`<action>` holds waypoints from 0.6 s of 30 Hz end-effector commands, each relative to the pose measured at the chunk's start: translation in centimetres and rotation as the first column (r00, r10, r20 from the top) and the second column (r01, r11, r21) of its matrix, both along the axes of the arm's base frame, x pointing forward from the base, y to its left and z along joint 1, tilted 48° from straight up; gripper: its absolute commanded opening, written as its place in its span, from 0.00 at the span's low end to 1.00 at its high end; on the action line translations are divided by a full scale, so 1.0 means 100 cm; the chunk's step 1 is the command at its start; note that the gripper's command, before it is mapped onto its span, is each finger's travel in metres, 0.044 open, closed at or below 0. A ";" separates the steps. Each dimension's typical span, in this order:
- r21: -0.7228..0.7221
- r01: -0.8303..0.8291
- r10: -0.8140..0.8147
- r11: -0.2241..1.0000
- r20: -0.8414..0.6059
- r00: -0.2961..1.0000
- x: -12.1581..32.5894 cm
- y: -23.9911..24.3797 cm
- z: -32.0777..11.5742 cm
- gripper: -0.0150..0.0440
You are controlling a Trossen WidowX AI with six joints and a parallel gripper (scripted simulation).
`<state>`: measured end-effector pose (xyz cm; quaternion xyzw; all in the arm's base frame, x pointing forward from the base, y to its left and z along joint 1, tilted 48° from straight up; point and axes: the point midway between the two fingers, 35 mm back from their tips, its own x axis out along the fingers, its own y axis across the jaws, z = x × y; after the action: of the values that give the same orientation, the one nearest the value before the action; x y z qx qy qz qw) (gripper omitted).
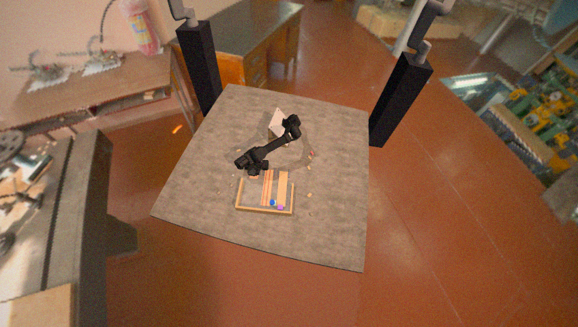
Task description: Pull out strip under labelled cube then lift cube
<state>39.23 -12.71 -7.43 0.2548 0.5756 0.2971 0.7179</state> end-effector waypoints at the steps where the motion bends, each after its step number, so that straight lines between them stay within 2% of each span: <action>1: -0.005 -0.003 0.003 1.000 0.005 1.000 -0.012 -0.003 0.011 0.25; 18: -0.002 -0.002 0.002 1.000 0.000 1.000 -0.058 0.002 0.027 0.25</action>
<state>34.15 -12.64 -5.15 0.2587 0.5776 0.2974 0.7148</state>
